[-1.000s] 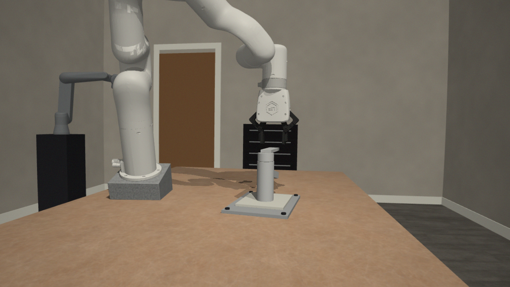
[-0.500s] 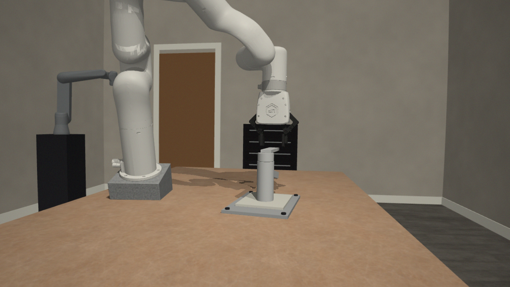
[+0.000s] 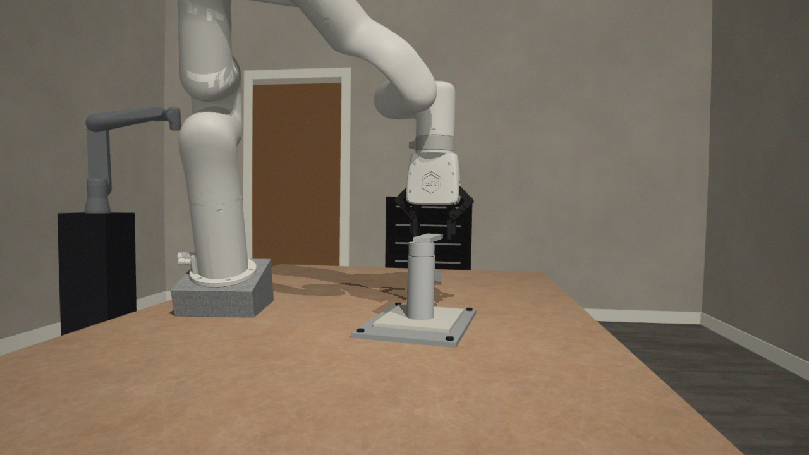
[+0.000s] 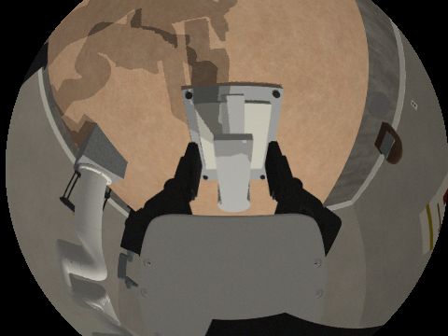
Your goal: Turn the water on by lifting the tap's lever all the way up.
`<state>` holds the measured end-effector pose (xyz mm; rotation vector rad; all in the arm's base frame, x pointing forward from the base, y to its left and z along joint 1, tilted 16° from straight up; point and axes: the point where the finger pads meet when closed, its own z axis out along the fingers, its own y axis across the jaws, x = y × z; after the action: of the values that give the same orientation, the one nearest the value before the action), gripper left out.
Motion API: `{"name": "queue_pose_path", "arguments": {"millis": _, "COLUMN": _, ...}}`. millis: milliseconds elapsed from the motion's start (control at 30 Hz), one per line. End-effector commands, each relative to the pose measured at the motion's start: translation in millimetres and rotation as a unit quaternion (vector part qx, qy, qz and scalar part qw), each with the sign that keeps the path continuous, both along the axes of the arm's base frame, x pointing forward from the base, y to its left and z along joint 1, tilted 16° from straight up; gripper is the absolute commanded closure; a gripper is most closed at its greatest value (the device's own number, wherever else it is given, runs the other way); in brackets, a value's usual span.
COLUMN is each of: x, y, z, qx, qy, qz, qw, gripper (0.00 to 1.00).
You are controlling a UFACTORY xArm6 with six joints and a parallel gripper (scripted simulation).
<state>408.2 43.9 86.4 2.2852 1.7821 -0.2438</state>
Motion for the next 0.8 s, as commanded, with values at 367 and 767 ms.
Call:
{"name": "queue_pose_path", "arguments": {"millis": 367, "x": 1.6, "y": -2.5, "z": -9.0, "qx": 0.001, "qy": -0.002, "qz": 0.0, "qw": 1.0, "gripper": 0.3}}
{"name": "queue_pose_path", "arguments": {"millis": 767, "x": 1.7, "y": -3.5, "z": -12.4, "qx": 0.001, "qy": -0.002, "qz": 0.0, "qw": 1.0, "gripper": 0.3}}
